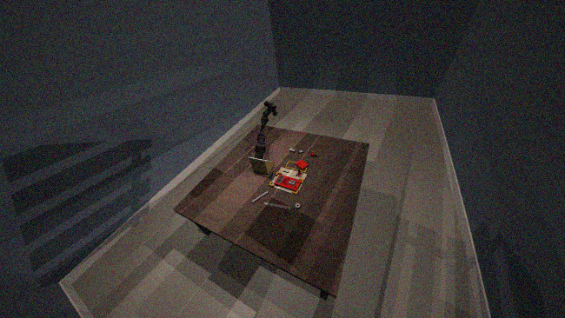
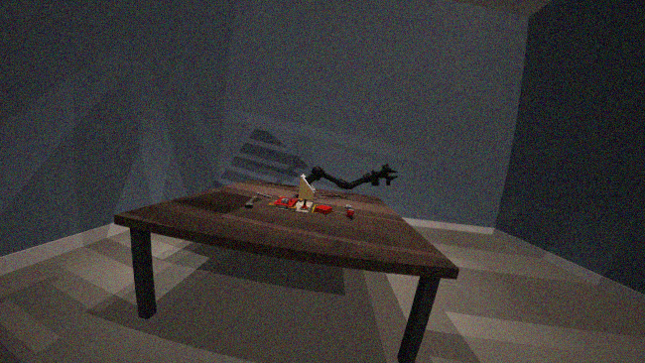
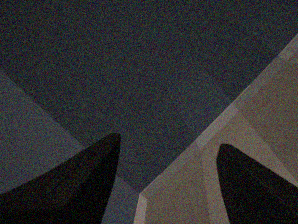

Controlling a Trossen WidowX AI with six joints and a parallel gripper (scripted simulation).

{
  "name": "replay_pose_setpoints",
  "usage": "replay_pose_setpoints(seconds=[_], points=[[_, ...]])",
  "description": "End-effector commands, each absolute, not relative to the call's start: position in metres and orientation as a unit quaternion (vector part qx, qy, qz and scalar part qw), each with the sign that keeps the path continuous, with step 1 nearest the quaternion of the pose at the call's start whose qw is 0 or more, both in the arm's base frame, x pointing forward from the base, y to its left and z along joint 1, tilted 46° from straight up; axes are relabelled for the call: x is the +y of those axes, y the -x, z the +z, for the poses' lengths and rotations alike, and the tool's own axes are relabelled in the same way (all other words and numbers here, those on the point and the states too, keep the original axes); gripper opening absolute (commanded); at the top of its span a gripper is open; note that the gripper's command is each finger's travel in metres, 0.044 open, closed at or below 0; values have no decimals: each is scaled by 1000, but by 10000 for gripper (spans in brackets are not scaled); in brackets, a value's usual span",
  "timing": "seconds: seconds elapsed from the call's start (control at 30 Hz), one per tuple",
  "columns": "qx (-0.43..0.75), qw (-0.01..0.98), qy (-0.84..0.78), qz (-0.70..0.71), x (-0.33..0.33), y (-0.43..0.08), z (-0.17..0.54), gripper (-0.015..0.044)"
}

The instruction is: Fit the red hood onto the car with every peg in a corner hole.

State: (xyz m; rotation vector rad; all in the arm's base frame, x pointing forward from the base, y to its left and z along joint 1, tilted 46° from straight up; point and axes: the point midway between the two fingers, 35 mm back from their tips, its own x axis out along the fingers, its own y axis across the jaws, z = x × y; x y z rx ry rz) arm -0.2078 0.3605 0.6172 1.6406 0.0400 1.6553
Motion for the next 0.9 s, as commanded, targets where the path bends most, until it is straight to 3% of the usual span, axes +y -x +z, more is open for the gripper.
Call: replay_pose_setpoints(seconds=[0.0, 0.27, 0.87], points=[[17, 391, -650, 652, 358, 207, 619, 247], [82, 234, -761, 599, 277, 164, 668, 440], [217, -281, -862, 362, 84, -13, 707, 440]])
